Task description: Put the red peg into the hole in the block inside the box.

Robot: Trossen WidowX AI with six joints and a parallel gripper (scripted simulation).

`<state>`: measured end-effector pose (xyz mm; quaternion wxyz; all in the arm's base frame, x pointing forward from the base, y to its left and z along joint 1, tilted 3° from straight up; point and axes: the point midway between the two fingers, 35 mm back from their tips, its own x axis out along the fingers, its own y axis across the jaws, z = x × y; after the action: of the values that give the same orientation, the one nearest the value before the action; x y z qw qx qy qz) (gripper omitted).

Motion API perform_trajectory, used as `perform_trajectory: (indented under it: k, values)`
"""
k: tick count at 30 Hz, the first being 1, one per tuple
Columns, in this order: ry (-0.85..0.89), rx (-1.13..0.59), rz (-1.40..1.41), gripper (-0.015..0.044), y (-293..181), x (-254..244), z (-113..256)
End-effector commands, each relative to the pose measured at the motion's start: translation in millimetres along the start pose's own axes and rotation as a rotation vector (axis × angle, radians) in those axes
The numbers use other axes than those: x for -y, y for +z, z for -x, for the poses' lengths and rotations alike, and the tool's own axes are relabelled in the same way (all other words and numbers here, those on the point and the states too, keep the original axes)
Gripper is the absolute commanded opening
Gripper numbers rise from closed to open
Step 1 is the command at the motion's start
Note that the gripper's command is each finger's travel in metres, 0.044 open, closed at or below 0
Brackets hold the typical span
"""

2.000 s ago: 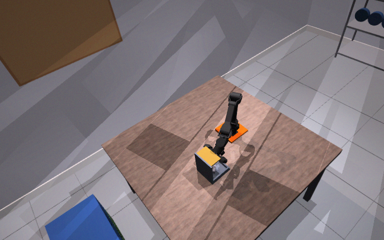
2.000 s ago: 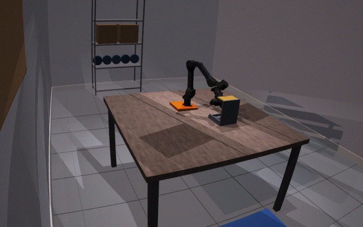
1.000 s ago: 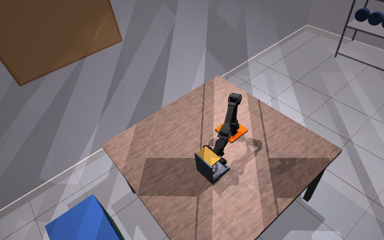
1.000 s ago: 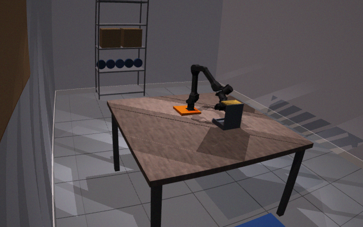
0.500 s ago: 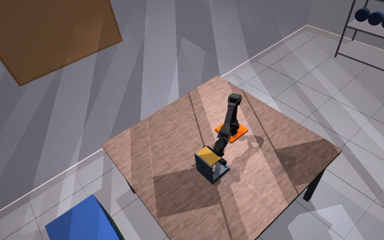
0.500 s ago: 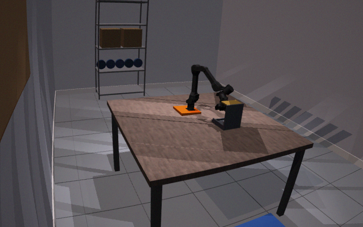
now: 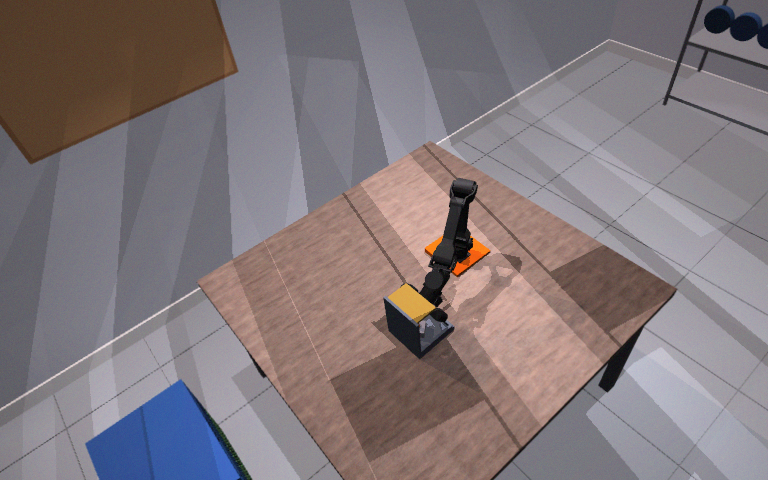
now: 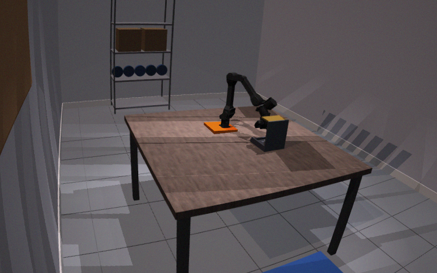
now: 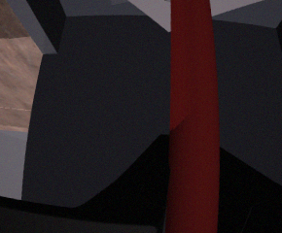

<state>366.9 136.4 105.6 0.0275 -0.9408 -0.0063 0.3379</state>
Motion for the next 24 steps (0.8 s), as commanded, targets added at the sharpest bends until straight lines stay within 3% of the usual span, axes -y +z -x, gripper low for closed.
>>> perform_trajectory:
  k: [1,24]
  values:
    - [0.002,0.008,0.006,0.0,8,-2,-3]
    - [0.002,0.008,0.006,0.0,23,-1,-16]
